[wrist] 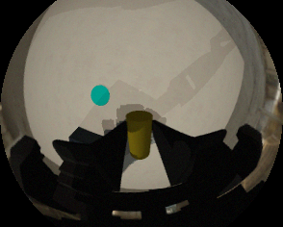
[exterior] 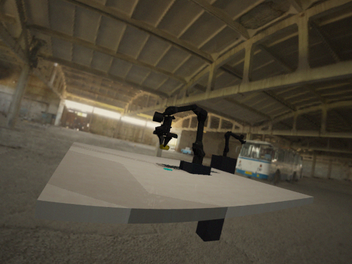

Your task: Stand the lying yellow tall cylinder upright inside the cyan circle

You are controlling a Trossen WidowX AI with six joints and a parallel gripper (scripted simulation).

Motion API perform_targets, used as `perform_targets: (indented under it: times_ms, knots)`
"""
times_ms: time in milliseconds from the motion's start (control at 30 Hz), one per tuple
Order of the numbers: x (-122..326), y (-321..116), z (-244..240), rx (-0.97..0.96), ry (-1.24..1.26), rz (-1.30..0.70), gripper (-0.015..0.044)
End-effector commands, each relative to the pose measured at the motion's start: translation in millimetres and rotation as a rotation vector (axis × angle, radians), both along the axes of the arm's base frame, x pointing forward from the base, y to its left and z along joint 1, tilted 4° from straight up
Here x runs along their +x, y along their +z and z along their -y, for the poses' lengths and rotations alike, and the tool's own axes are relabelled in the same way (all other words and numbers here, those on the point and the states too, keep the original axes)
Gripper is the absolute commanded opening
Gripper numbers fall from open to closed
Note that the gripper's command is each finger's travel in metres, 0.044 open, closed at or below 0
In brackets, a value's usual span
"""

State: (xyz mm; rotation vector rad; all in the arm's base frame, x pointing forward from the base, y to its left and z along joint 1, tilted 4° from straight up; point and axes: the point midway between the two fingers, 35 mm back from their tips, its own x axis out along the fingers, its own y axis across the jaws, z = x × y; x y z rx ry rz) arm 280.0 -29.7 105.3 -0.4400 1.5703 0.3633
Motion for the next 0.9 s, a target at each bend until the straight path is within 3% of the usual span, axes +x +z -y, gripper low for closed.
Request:
perform_targets:
  times_ms: [0,867]
  knots:
    - [-3.1,1.0,-13.7,0.007,0.099,-0.007,0.0105]
    - [-26.8,6.0,-90.1,0.028,0.690,-0.040,0.0105]
